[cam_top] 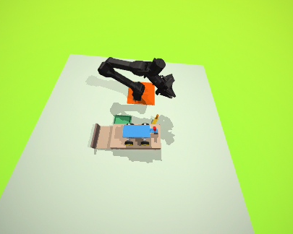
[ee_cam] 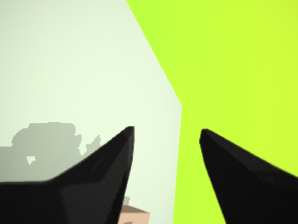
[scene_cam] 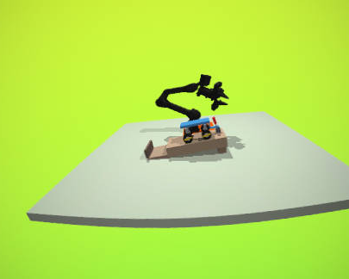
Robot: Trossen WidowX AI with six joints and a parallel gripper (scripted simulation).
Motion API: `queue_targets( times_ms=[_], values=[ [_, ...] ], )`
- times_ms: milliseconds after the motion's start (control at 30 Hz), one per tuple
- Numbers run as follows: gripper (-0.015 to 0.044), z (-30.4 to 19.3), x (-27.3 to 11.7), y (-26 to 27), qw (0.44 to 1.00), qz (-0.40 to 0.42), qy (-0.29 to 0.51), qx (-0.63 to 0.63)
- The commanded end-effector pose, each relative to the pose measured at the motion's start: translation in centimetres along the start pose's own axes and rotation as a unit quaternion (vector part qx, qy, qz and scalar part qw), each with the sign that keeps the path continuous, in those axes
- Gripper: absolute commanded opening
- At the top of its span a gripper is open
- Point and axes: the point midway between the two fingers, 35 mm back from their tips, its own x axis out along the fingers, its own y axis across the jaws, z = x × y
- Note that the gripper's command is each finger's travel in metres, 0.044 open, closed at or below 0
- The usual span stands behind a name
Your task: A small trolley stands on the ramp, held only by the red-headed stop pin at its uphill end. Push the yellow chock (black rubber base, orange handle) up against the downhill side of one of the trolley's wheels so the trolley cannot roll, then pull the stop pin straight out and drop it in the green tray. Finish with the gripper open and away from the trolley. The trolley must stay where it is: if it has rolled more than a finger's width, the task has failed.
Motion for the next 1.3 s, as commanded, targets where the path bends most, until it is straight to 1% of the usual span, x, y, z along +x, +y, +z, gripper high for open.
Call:
queue_targets(
  times_ms=[0, 167, 300, 433, 600, 767, 900, 1067, 1267],
  values=[
    [0.0190, -0.3, 0.4, 0.0, 0.995, 0.024, 0.017, 0.093],
    [0.0190, -0.8, 0.8, 0.2, 0.975, 0.049, 0.045, 0.211],
    [0.0190, -1.3, 1.1, 0.4, 0.948, 0.064, 0.073, 0.304],
    [0.0190, -1.7, 1.4, 0.6, 0.910, 0.074, 0.103, 0.394],
    [0.0190, -2.3, 1.7, 0.8, 0.850, 0.079, 0.144, 0.501],
    [0.0190, -2.9, 2.0, 1.1, 0.776, 0.076, 0.186, 0.598],
    [0.0190, -3.4, 2.2, 1.3, 0.706, 0.066, 0.221, 0.670],
    [0.0190, -4.0, 2.3, 1.5, 0.606, 0.046, 0.263, 0.749],
    [0.0190, -4.8, 2.5, 1.8, 0.473, 0.010, 0.311, 0.824]
  ],
)
